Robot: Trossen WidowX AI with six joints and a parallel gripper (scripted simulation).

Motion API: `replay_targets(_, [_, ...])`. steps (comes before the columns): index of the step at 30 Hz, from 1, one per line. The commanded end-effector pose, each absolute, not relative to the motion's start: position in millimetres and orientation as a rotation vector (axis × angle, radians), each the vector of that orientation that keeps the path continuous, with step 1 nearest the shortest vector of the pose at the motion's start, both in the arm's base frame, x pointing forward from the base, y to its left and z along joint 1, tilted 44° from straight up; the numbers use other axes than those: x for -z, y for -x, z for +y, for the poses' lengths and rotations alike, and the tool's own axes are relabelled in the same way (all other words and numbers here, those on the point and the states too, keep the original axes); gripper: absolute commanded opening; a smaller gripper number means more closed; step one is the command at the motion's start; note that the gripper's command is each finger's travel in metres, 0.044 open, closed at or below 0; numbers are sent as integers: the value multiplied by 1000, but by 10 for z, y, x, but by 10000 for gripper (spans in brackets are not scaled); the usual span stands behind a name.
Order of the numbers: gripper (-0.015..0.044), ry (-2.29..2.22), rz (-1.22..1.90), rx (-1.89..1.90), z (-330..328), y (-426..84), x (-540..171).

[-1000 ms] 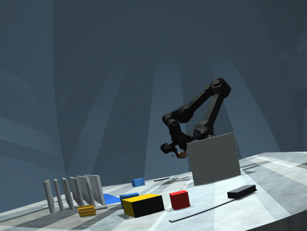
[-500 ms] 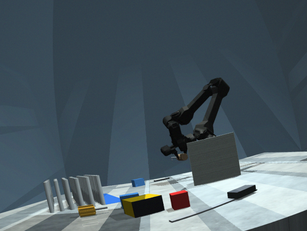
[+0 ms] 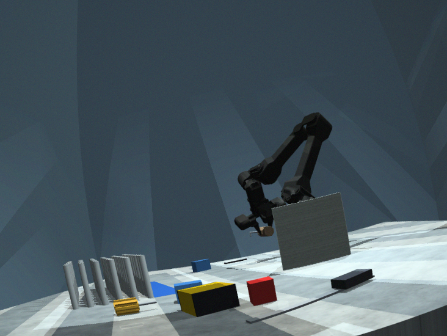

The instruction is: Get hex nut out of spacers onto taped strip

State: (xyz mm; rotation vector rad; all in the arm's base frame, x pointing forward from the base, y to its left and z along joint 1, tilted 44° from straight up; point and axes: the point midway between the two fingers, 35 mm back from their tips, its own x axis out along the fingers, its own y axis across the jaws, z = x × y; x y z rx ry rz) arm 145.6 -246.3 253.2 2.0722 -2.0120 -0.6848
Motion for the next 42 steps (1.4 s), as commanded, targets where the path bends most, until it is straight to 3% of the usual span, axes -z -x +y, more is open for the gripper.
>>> replay_targets(1, [0,-2073,-2005,690,-2487,-1462,-2510])
replay_targets(42, [0,-2064,-2006,710,-2704,-1427,-2302])
